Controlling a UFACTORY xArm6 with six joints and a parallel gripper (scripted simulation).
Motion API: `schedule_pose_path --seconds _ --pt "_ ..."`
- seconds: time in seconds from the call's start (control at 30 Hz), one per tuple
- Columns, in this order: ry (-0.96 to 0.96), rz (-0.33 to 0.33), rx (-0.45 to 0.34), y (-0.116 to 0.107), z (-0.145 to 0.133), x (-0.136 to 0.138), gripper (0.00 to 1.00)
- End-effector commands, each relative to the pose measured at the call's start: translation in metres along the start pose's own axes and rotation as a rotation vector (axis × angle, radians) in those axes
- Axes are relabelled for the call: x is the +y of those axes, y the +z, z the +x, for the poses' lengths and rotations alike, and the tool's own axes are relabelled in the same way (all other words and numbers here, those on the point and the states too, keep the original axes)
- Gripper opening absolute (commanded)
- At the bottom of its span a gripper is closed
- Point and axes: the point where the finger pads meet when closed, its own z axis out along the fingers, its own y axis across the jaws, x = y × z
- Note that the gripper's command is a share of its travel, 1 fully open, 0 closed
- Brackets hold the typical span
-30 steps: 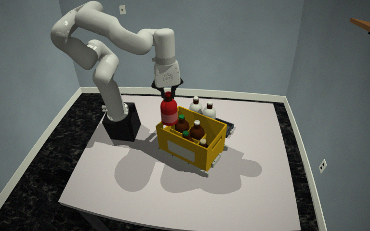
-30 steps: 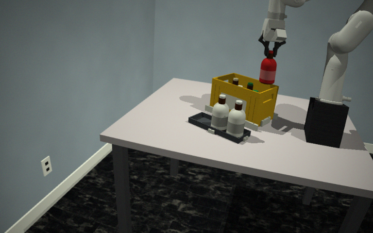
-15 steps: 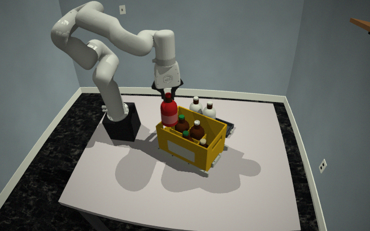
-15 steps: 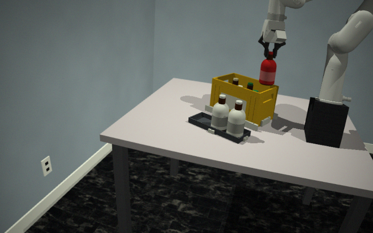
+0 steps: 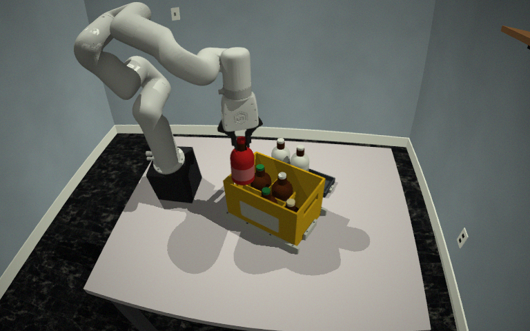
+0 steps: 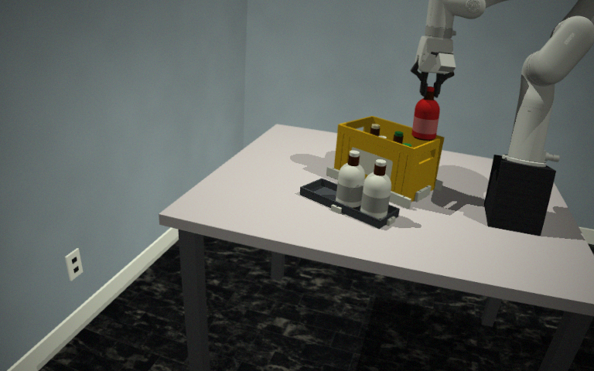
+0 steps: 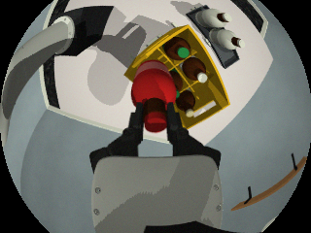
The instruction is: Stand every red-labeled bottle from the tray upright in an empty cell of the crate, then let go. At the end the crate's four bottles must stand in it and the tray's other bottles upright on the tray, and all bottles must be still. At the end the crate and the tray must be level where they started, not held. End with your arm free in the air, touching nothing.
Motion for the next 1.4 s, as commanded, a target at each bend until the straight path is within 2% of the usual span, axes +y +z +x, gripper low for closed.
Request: schedule_pose_path --seconds 0.0,0.63,1.37 --pt "0.001 -0.004 -0.001 0.004 -0.001 0.001 0.00" --pt "0.001 -0.004 -0.001 0.018 -0.001 0.001 0.00" --pt "0.001 -0.004 -0.001 0.019 -0.001 0.001 0.00"
